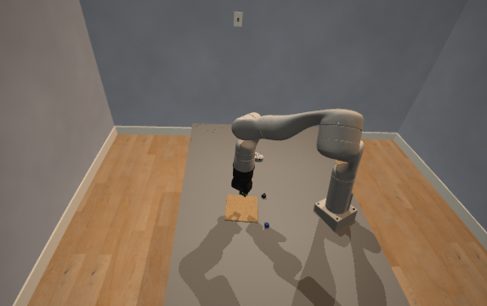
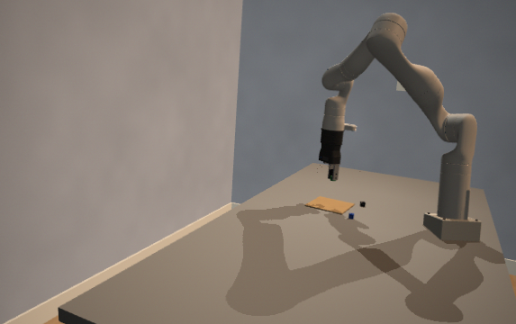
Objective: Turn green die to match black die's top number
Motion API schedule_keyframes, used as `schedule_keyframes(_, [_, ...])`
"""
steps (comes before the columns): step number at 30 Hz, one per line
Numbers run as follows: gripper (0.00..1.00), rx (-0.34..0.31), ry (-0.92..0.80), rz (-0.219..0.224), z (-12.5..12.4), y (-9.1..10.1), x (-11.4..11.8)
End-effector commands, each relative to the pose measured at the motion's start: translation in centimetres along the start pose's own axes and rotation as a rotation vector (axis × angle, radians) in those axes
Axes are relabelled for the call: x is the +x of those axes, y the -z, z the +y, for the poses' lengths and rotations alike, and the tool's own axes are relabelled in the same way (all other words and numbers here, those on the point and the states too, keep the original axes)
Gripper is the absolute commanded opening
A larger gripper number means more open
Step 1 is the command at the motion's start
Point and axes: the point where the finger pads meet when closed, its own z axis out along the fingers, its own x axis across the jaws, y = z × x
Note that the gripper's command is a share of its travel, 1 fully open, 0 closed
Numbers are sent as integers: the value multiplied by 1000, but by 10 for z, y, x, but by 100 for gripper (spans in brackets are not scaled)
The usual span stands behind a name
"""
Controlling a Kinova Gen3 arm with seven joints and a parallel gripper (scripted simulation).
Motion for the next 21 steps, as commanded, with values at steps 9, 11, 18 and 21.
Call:
schedule_keyframes(9, [34,-115,-4,-3,0,0,-1])
schedule_keyframes(11, [34,-152,-4,-2,-1,-1,-1])
schedule_keyframes(18, [34,-309,-4,0,-2,-2,-1])
schedule_keyframes(21, [34,-387,-4,-3,-3,-1,-1])
